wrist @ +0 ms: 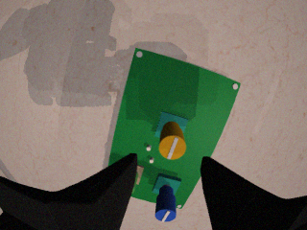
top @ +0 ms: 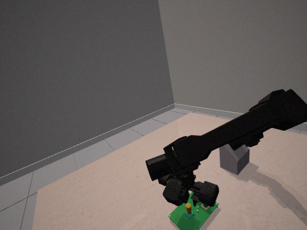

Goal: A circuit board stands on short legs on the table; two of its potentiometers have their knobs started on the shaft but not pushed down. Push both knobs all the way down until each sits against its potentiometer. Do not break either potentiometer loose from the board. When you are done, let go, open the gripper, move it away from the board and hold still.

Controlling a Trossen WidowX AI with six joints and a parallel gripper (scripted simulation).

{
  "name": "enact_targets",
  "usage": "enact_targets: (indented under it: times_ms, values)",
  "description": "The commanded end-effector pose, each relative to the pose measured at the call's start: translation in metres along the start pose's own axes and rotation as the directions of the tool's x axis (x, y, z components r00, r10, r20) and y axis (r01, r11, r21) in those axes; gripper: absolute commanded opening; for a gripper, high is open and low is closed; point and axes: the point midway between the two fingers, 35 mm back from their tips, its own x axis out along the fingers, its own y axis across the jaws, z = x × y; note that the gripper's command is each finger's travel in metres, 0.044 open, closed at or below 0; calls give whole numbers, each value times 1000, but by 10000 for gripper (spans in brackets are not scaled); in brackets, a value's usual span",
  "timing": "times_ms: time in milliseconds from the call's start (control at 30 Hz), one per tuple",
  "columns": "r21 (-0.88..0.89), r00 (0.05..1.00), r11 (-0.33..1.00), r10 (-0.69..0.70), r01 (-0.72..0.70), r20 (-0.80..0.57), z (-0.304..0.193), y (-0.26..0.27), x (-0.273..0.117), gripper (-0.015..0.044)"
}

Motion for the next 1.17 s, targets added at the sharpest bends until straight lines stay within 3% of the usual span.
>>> enact_targets:
  times_ms: [0,167,367,1133]
  values:
    - [4,1000,1000,-11,11,1,-29,1,-13,315]
    - [5,1000,1000,-17,17,-1,-96,13,-28,440]
    - [3,1000,1000,-10,10,-1,-154,32,-28,440]
    - [3,1000,1000,-10,10,-1,-154,32,-28,440]
